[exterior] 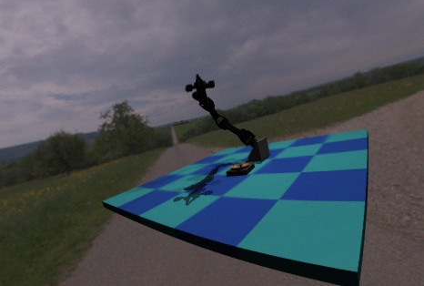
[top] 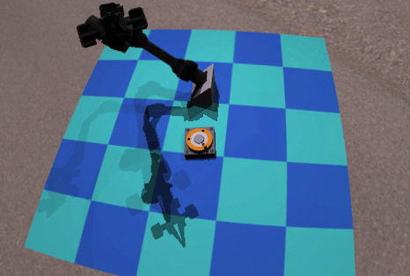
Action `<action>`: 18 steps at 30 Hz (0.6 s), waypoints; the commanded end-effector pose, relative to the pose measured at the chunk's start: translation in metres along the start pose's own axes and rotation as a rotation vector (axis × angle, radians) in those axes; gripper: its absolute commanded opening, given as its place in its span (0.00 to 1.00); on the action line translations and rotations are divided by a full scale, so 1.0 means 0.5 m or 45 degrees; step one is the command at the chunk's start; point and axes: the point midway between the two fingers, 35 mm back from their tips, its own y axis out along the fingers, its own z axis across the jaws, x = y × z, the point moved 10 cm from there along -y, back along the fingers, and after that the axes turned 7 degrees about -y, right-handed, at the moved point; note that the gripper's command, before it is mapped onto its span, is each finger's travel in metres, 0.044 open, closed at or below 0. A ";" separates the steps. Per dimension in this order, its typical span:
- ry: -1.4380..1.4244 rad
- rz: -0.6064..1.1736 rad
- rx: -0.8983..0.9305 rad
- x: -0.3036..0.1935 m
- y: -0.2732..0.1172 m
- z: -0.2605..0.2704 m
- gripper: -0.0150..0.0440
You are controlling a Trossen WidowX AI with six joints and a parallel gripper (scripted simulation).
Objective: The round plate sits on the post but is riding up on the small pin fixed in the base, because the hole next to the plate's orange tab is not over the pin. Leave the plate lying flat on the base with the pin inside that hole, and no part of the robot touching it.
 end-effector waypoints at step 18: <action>1.055 1.945 -0.041 -0.469 0.013 0.289 0.25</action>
